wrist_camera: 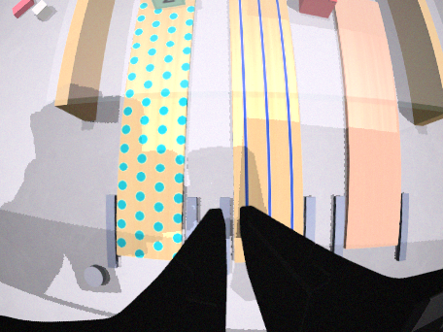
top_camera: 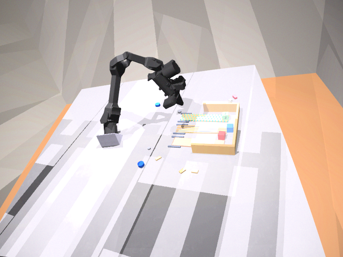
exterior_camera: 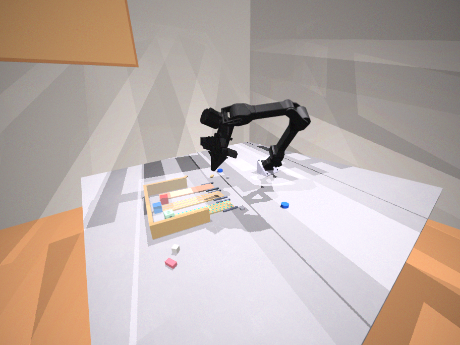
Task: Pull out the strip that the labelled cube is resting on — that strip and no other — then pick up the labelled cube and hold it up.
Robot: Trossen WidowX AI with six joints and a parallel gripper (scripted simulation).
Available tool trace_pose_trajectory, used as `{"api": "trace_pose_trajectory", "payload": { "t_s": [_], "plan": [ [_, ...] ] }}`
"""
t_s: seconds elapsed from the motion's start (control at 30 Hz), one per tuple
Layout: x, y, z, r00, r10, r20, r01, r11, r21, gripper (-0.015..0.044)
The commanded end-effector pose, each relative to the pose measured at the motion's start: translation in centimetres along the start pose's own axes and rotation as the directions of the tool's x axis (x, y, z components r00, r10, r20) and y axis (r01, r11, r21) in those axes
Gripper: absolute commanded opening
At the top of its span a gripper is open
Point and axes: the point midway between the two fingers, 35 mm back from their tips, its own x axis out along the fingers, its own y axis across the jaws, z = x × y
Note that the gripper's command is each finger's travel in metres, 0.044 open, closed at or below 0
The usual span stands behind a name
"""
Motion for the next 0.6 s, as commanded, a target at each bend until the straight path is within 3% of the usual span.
{"api": "trace_pose_trajectory", "payload": {
  "t_s": [0.0, 0.23, 0.57],
  "plan": [
    [2.8, 2.4, -0.6, 0.98, -0.037, -0.196, 0.044, 0.999, 0.03, 0.0],
    [5.4, 6.0, -2.3, 0.901, -0.083, -0.426, 0.116, 0.992, 0.053, 0.0],
    [5.7, 6.3, -2.6, 0.899, -0.084, -0.431, 0.118, 0.992, 0.053, 0.0]
  ]
}}
